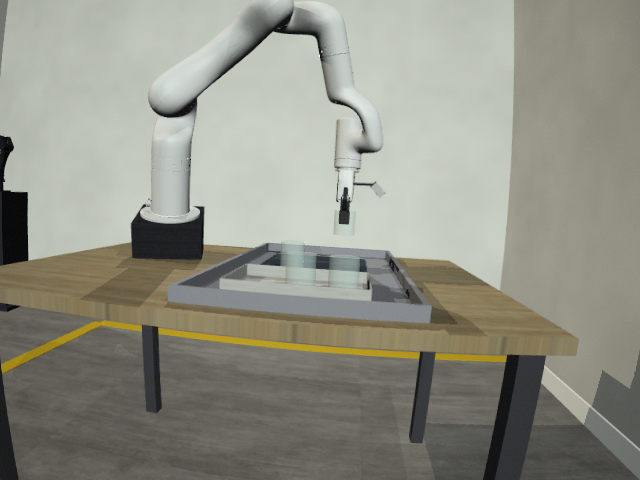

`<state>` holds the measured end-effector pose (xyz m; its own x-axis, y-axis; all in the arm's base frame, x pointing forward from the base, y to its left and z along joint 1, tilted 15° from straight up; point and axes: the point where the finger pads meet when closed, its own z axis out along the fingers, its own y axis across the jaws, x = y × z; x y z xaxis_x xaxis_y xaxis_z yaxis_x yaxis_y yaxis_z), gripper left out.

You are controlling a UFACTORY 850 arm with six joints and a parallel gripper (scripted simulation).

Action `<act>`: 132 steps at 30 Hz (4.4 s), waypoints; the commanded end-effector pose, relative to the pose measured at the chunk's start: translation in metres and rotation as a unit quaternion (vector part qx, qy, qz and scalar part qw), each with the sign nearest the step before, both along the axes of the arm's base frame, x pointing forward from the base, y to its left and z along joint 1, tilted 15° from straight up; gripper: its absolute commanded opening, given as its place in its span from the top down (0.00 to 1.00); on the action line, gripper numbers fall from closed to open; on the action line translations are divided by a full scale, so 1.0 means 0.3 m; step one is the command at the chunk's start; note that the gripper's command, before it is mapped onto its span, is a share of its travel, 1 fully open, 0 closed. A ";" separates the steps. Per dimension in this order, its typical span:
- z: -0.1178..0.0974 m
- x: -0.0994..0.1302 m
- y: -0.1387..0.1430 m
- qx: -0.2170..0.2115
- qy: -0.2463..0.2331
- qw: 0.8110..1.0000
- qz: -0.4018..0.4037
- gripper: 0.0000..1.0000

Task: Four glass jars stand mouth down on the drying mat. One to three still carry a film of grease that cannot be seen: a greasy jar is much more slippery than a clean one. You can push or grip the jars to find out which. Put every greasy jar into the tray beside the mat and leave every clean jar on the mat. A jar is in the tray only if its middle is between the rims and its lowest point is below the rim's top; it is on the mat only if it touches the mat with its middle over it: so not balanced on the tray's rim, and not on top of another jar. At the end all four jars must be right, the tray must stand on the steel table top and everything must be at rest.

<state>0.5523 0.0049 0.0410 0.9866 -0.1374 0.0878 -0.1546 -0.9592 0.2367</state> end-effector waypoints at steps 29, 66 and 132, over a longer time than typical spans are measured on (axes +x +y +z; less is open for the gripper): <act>0.174 -0.082 -0.082 0.000 0.000 1.000 0.000 1.00; 0.240 -0.278 -0.385 0.000 0.000 1.000 0.000 1.00; 0.357 -0.622 -0.916 0.000 0.000 1.000 0.000 1.00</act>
<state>0.3732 -0.2566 0.1446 0.9865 -0.1378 0.0881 -0.1552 -0.9584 0.2393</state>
